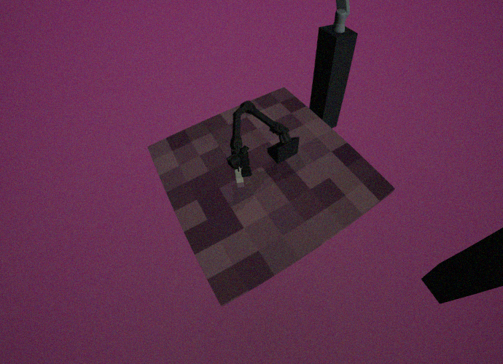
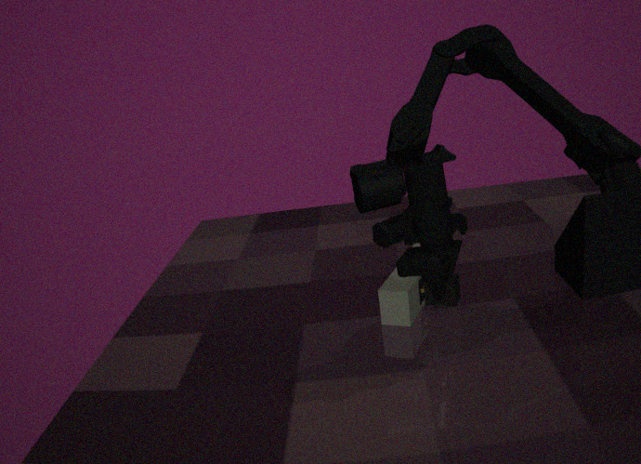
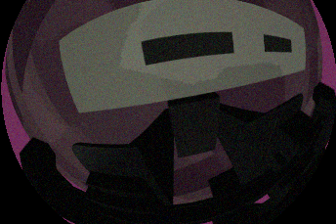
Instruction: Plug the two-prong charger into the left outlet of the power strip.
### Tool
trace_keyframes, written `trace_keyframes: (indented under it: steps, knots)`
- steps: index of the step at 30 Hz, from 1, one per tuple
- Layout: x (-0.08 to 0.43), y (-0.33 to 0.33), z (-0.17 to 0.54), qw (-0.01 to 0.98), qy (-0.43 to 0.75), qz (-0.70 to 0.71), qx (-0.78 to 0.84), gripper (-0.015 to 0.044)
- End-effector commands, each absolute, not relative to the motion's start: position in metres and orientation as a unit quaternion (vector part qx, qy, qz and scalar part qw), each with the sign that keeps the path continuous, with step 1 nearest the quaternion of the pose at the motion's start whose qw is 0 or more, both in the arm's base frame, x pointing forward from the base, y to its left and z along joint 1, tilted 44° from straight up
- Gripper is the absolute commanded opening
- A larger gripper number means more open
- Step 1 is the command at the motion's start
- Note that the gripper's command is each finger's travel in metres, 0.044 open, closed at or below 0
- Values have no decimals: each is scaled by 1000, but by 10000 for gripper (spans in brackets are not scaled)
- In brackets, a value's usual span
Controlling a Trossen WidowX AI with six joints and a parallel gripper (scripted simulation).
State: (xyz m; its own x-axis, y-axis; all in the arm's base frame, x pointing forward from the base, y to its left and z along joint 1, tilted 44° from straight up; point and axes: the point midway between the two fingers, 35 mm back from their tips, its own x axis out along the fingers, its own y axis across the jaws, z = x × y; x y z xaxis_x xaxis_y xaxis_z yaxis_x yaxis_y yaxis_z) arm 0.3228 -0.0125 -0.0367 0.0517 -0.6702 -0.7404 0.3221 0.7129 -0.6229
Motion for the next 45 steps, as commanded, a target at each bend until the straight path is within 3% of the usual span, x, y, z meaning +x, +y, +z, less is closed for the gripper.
trace_keyframes:
  steps: [1,45]
  knots:
    - [321,-13,-38,711,592,-350,-148,0]
    - [309,-11,-42,711,592,-349,-148,0]
